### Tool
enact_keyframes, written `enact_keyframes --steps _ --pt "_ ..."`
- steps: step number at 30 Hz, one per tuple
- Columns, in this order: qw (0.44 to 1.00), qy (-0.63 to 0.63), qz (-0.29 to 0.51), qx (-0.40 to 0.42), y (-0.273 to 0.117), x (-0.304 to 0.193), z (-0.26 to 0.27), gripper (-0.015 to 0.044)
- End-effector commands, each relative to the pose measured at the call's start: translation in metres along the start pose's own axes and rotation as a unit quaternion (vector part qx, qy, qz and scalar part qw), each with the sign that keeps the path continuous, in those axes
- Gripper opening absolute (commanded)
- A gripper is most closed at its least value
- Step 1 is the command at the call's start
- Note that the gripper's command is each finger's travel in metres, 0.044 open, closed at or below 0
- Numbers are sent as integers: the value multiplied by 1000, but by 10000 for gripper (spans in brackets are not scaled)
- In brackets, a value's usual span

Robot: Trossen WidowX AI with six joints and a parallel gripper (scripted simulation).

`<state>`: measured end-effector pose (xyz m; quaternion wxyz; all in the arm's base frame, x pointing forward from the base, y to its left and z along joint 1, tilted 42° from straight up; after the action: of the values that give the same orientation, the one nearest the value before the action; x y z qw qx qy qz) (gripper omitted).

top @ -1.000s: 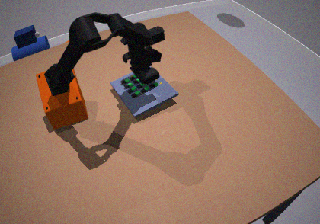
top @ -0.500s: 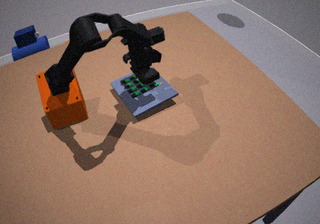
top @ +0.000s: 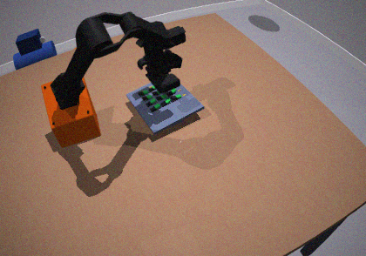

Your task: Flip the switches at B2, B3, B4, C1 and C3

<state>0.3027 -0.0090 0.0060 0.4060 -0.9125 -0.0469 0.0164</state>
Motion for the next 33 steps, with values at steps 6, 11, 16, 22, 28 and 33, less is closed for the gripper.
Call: enact_keyframes --steps 6,11,16,22,28,33 --pt "1000 5 -22 4 -46 1 0 0" --pt "1000 5 -22 3 -46 6 -32 0" --pt "1000 5 -21 3 -43 6 -32 0" --pt "1000 5 -9 1 -11 9 -32 0" --pt "1000 5 -9 1 -11 9 -32 0" --pt "1000 5 -9 0 -1 9 -32 0"
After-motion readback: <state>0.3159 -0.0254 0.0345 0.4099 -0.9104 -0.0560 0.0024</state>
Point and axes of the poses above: the point midway between the two fingers, 35 mm back from their tips, its own y axis out along the fingers, its own z axis across the jaws, x = y × z, the point moved 3 cm from there along -y, back along the fingers, and after that the axes turned 8 degrees about y, right-handed, at the moved point
